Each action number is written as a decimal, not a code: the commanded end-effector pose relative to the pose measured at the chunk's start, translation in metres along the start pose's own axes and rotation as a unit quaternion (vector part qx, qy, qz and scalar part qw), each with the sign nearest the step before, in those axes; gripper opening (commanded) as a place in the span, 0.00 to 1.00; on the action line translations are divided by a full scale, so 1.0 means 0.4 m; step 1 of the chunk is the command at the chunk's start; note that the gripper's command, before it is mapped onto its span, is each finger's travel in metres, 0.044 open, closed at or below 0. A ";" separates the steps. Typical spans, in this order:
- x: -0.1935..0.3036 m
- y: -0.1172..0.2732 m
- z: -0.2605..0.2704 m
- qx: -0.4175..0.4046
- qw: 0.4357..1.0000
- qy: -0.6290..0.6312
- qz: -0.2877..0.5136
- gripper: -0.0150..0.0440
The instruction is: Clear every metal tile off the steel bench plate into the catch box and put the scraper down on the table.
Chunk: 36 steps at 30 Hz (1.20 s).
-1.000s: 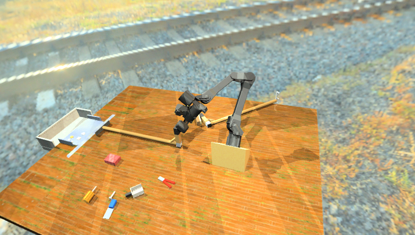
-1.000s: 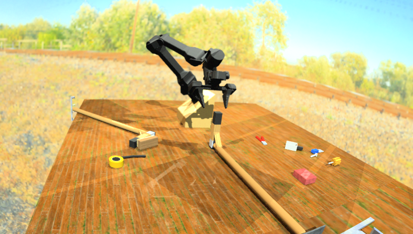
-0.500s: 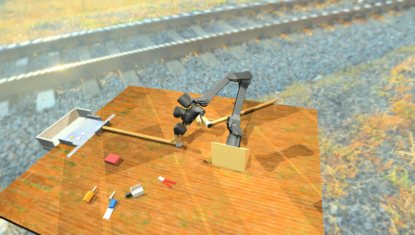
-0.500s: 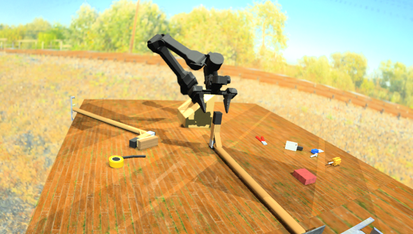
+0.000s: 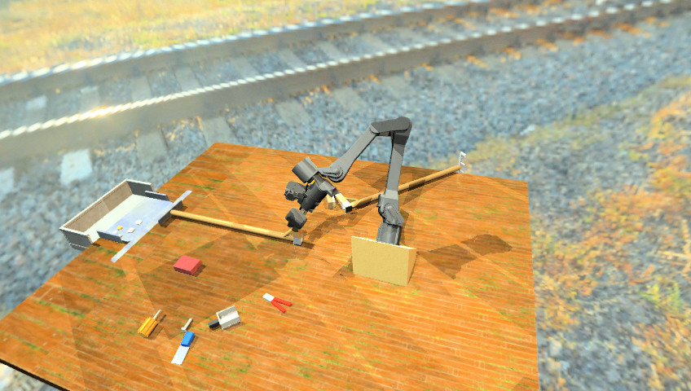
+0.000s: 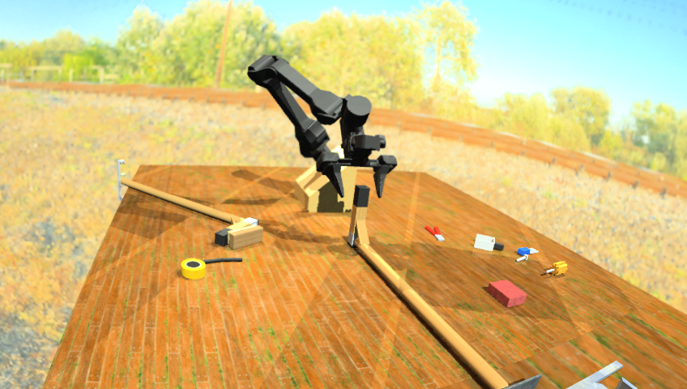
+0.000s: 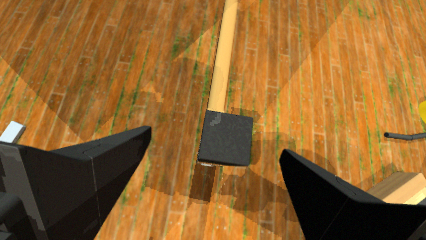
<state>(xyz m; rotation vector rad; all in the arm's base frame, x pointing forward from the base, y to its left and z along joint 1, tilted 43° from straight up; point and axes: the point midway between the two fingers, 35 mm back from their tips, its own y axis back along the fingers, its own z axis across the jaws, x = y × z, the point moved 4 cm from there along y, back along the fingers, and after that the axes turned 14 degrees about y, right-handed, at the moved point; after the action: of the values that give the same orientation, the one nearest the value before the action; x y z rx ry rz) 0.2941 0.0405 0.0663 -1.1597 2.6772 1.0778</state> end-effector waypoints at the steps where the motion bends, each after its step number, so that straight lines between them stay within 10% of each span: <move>1: 0.000 -0.014 0.002 -0.002 1.000 0.003 -0.001 1.00; 21: 0.009 -0.095 -0.003 0.002 1.000 0.004 -0.003 1.00; 36: 0.008 -0.086 -0.004 0.004 1.000 0.001 -0.002 0.43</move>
<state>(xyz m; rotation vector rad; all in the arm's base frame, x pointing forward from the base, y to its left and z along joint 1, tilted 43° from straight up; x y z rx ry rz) 0.3149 0.0211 0.0463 -1.1676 2.6780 1.0664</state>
